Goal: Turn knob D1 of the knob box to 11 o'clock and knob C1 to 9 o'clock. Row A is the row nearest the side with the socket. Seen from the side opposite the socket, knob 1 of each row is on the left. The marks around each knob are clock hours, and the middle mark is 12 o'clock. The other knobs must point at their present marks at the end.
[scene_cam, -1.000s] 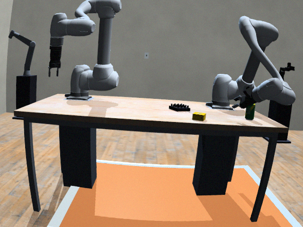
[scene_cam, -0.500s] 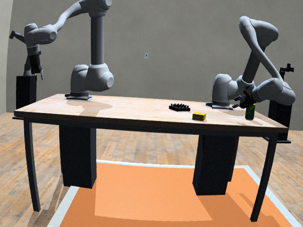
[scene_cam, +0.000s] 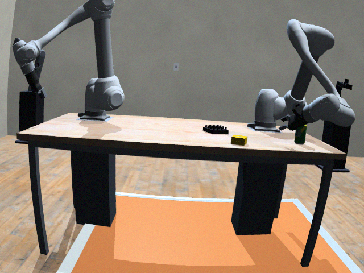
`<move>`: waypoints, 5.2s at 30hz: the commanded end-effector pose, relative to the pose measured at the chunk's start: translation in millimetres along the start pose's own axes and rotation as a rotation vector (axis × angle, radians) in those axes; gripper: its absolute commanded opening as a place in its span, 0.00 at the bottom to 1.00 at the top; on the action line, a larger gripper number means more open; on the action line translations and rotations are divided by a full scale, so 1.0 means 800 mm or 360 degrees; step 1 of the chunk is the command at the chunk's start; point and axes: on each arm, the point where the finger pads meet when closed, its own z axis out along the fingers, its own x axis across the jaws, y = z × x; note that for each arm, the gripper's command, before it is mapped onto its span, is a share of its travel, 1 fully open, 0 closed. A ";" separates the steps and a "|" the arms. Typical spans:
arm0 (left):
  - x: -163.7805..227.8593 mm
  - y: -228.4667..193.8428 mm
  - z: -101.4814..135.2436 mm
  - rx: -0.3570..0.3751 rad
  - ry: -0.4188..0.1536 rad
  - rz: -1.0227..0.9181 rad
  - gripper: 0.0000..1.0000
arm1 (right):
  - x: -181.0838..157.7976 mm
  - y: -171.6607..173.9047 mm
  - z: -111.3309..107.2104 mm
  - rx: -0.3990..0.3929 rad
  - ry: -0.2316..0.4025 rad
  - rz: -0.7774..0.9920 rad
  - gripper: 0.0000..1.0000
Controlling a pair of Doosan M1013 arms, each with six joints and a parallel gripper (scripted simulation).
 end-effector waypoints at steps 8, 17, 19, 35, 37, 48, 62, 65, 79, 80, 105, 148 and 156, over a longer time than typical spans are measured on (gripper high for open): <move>0.001 0.000 -0.001 -0.0001 -0.0002 0.0000 1.00 | -0.101 -0.083 0.038 0.0125 0.0308 0.0588 1.00; 0.001 0.000 -0.001 -0.0001 -0.0002 0.0000 1.00 | -0.134 -0.127 0.059 0.0192 0.0465 0.0855 1.00; 0.001 0.000 -0.001 -0.0001 -0.0002 0.0000 1.00 | -0.140 -0.138 0.064 0.0209 0.0504 0.0919 1.00; 0.001 0.000 -0.001 -0.0001 -0.0002 0.0000 1.00 | -0.166 -0.191 0.088 0.0294 0.0698 0.1216 1.00; 0.001 0.000 -0.001 -0.0001 -0.0002 0.0000 1.00 | -0.168 -0.195 0.090 0.0301 0.0714 0.1240 1.00; 0.001 0.000 -0.001 -0.0001 -0.0002 0.0000 1.00 | -0.171 -0.206 0.095 0.0320 0.0755 0.1298 1.00; 0.001 -0.002 0.001 -0.0004 -0.0012 -0.0004 1.00 | -0.172 -0.208 0.096 0.0323 0.0762 0.1307 1.00; 0.001 -0.012 0.013 -0.0017 -0.0067 -0.0033 1.00 | -0.172 -0.208 0.096 0.0323 0.0762 0.1307 1.00; 0.003 -0.108 0.141 -0.0143 -0.0610 -0.0323 1.00 | -0.172 -0.208 0.096 0.0323 0.0762 0.1307 1.00; 0.004 -0.117 0.153 -0.0155 -0.0661 -0.0350 1.00 | -0.172 -0.208 0.096 0.0323 0.0762 0.1307 1.00; 0.007 -0.243 0.321 -0.0316 -0.1384 -0.0733 1.00 | -0.172 -0.208 0.096 0.0323 0.0762 0.1307 1.00; 0.009 -0.309 0.405 -0.0384 -0.1756 -0.0917 1.00 | -0.172 -0.208 0.096 0.0323 0.0762 0.1307 1.00; 0.009 -0.309 0.405 -0.0384 -0.1756 -0.0917 1.00 | -0.172 -0.208 0.096 0.0323 0.0762 0.1307 1.00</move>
